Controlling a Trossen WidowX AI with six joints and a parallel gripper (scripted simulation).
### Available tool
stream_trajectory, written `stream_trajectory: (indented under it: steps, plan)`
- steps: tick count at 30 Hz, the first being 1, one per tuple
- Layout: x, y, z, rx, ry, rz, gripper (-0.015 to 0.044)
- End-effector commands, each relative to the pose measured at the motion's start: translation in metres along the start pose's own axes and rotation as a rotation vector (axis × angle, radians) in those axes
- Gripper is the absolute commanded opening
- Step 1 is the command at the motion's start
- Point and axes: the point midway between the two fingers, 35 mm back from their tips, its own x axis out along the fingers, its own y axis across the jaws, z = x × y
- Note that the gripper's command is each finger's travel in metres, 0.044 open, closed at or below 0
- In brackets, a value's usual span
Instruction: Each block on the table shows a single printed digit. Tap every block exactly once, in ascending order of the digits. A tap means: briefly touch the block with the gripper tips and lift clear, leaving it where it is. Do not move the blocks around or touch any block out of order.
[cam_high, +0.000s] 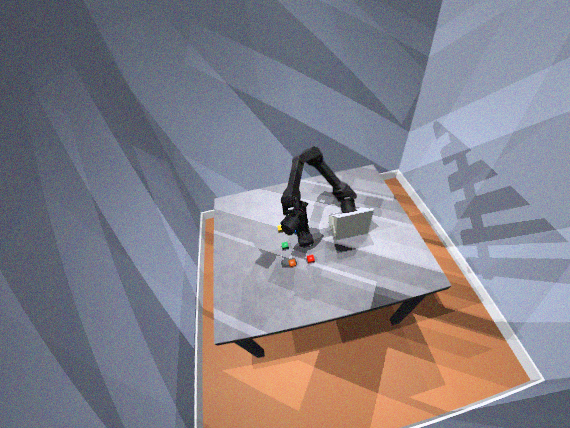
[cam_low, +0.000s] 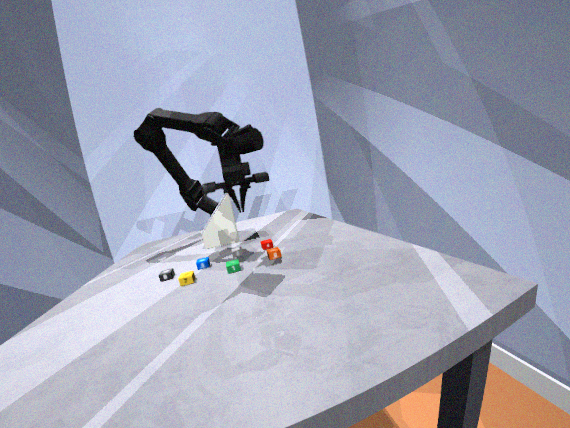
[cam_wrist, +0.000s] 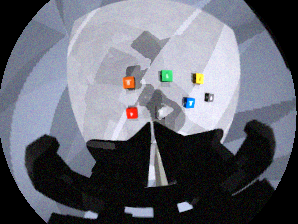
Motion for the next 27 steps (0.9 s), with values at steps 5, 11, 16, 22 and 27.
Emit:
stream_trajectory:
  steps: [5, 11, 16, 22, 27]
  plan:
    - [0.001, -0.119, 0.007, 0.018, -0.003, -0.012, 0.0020]
    - [0.008, -0.128, 0.006, 0.022, -0.001, -0.014, 0.0020]
    - [0.064, -0.128, 0.006, 0.032, 0.001, -0.009, 0.0020]
    - [0.084, -0.131, 0.005, 0.019, -0.002, -0.019, 0.0020]
    - [0.090, -0.131, 0.005, 0.019, -0.002, -0.019, 0.0020]
